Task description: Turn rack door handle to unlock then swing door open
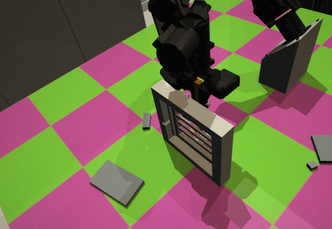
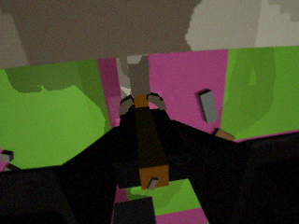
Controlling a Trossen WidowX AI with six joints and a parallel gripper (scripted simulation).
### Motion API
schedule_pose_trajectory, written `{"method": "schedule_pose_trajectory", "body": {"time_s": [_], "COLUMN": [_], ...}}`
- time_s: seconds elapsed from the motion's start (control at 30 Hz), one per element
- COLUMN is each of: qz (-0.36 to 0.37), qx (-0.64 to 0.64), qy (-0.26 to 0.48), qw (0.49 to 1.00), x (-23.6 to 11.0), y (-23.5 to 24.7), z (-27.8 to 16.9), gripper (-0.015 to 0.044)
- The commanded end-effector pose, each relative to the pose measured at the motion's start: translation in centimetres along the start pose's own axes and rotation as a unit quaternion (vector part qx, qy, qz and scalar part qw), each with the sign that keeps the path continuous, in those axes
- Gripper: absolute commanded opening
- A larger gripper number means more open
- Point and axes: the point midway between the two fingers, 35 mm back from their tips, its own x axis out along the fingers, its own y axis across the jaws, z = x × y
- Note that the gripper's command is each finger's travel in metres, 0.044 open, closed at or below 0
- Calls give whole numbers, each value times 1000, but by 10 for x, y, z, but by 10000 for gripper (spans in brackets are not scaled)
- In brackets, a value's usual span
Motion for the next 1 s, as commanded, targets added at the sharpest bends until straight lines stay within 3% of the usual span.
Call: {"method": "schedule_pose_trajectory", "body": {"time_s": [0.0, 0.4, 0.53, 0.97], "qz": [-1, -1, -1, -1], "qx": [-3, -3, 1, 300], "qy": [0, 0, 0, 0], "qw": [1000, 1000, 1000, 954], "x": [1, 1, 1, 1], "y": [0, 0, 0, 0], "z": [-1, -1, -1, -1], "gripper": [107, 27, 26, 26]}}
